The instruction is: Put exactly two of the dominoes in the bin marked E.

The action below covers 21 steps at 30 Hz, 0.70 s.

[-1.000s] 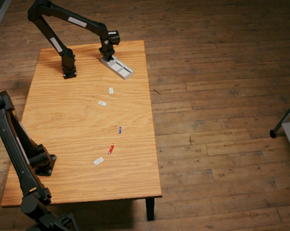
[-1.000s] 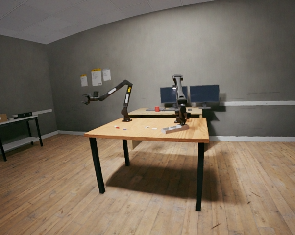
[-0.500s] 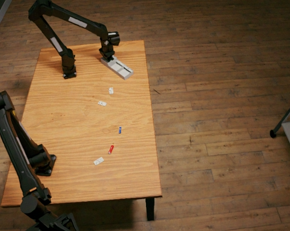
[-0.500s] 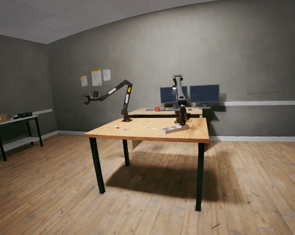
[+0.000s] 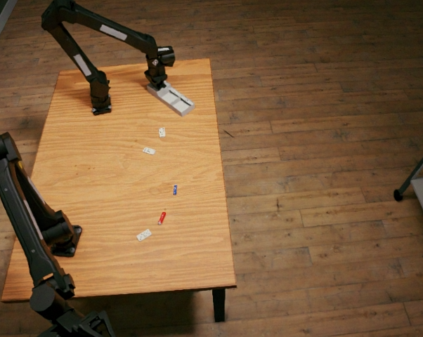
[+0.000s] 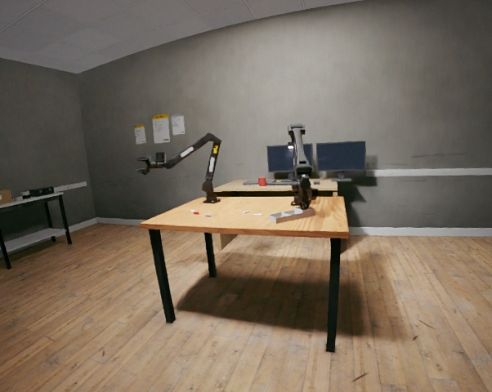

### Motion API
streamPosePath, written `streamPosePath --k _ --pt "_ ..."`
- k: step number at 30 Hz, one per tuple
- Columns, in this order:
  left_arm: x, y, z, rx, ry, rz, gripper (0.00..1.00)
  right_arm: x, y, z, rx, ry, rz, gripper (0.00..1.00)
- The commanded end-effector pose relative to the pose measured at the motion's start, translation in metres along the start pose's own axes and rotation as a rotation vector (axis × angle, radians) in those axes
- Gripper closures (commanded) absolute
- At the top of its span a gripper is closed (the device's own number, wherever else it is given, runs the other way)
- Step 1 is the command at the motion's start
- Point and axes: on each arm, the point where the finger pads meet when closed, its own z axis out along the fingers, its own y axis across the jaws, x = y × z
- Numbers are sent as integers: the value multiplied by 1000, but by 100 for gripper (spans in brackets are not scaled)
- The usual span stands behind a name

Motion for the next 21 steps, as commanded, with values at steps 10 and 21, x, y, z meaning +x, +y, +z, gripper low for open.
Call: streamPosePath --k 10,21 --pt "-10 -6 -9 12 -21 2 91 -10 6 1 -10 -16 -10 0" --pt "-19 -12 -26 23 -40 1 91 -10 6 1 -10 -16 -10 0"
